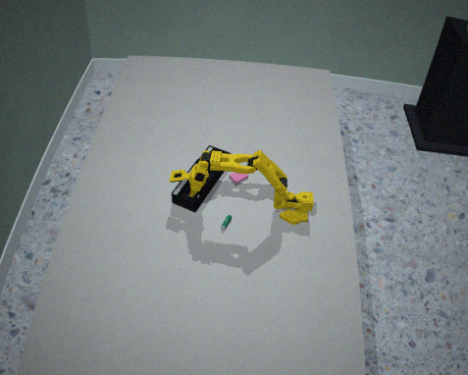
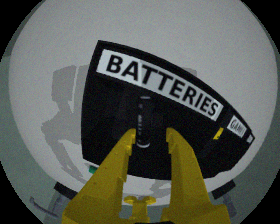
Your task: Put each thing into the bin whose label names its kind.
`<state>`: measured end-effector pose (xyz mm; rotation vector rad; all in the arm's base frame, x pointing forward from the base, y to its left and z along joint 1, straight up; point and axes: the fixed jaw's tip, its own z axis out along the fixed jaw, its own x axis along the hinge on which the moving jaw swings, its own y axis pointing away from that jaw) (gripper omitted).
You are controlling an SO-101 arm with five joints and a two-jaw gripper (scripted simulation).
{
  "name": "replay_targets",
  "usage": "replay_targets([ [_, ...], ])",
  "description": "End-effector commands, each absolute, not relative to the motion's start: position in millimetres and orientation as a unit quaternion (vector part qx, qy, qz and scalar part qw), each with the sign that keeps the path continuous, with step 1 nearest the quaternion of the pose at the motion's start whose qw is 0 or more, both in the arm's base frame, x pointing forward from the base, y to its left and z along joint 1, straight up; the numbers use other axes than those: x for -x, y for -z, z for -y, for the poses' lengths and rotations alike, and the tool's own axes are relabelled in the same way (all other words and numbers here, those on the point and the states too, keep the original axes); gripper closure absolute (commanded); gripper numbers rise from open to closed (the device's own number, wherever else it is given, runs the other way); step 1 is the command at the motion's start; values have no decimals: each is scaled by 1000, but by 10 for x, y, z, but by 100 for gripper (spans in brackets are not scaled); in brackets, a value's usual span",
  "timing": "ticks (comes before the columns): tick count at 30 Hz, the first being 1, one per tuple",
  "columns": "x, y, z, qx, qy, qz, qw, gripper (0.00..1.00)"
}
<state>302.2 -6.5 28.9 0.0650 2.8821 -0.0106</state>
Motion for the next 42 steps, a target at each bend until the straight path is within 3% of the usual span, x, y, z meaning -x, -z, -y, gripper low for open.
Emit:
replay_targets([
  [1,-3109,-573,36,-21,3,-984,176,84],
  [15,-2997,-930,32,-21,3,-984,176,84],
  [42,-2979,-970,31,-21,3,-984,176,84],
])
